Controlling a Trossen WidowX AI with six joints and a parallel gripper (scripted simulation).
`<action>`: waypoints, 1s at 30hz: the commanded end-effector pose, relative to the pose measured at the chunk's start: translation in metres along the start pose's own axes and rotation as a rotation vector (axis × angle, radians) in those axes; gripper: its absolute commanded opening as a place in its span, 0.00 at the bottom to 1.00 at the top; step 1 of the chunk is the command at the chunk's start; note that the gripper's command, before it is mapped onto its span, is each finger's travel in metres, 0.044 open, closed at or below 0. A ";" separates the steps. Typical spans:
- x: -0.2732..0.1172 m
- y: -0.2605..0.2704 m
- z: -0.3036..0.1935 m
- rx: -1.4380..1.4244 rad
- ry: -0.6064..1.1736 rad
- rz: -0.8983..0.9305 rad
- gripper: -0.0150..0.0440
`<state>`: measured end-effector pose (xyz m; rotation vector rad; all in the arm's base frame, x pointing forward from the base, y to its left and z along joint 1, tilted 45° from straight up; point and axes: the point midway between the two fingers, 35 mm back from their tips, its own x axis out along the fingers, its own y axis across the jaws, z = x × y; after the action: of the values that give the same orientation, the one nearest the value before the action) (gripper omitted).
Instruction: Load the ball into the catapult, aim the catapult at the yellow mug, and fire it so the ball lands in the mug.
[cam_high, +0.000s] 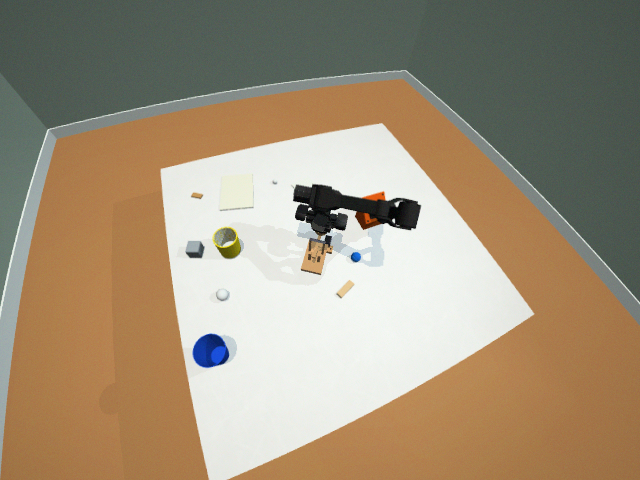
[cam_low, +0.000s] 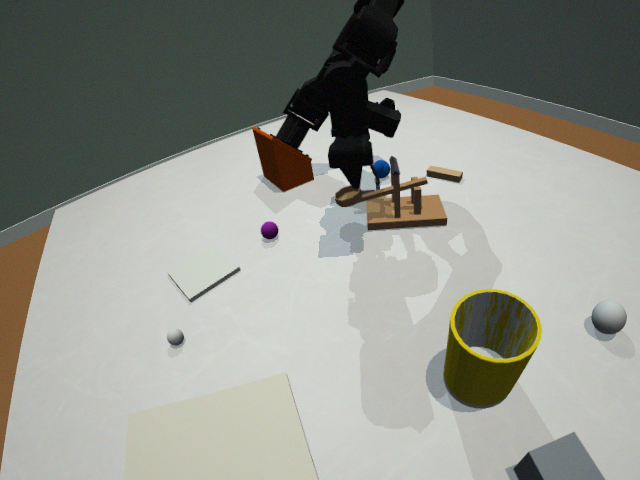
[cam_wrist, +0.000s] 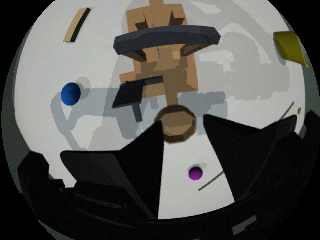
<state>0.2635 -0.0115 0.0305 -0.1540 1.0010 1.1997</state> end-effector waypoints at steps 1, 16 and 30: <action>0.004 0.002 0.003 -0.006 0.004 0.011 0.74; -0.078 -0.007 0.024 0.000 0.008 -0.007 1.00; -0.033 0.004 0.112 -0.006 0.002 0.013 1.00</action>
<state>0.3219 0.0179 0.1287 -0.1626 0.9996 1.2096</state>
